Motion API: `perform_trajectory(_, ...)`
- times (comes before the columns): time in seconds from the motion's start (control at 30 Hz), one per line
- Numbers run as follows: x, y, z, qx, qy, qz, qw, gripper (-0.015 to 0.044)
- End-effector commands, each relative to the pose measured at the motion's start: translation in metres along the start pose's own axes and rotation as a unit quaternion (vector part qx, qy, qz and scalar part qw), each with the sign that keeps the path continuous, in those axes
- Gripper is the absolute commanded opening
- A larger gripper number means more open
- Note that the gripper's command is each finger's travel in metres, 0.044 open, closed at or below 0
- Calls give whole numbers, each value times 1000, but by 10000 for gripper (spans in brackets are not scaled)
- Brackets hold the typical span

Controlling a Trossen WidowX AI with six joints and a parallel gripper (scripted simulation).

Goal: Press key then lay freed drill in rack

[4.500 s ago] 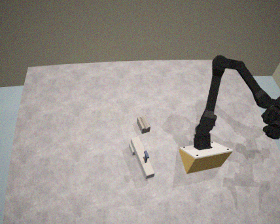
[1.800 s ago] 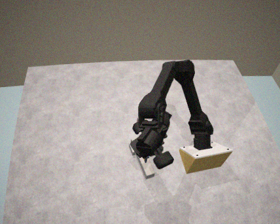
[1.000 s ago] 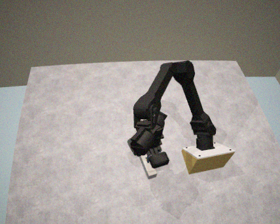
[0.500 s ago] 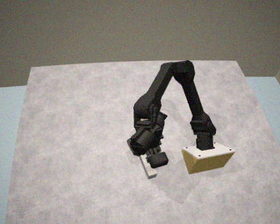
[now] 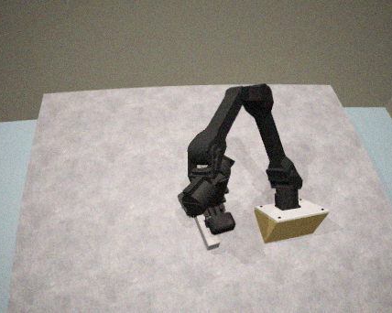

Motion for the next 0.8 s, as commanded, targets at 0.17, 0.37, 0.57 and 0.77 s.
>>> perform_trajectory(0.17,-7,13,0,-5,-5,16,1000,0)
perform_trajectory(0.37,-8,15,0,-5,-5,16,1000,0)
perform_trajectory(0.57,-8,17,0,-5,-5,16,1000,0)
perform_trajectory(0.77,-8,19,0,-5,-5,16,1000,0)
Point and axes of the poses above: the point midway between the two fingers, 35 mm back from their tips, its own y axis out along the fingers, its own z axis across the jaws, x = y × z, the point moved 2 cm from there along -y, back along the fingers, and after that the axes turned 8 degrees about -y, right-handed, at the moved point
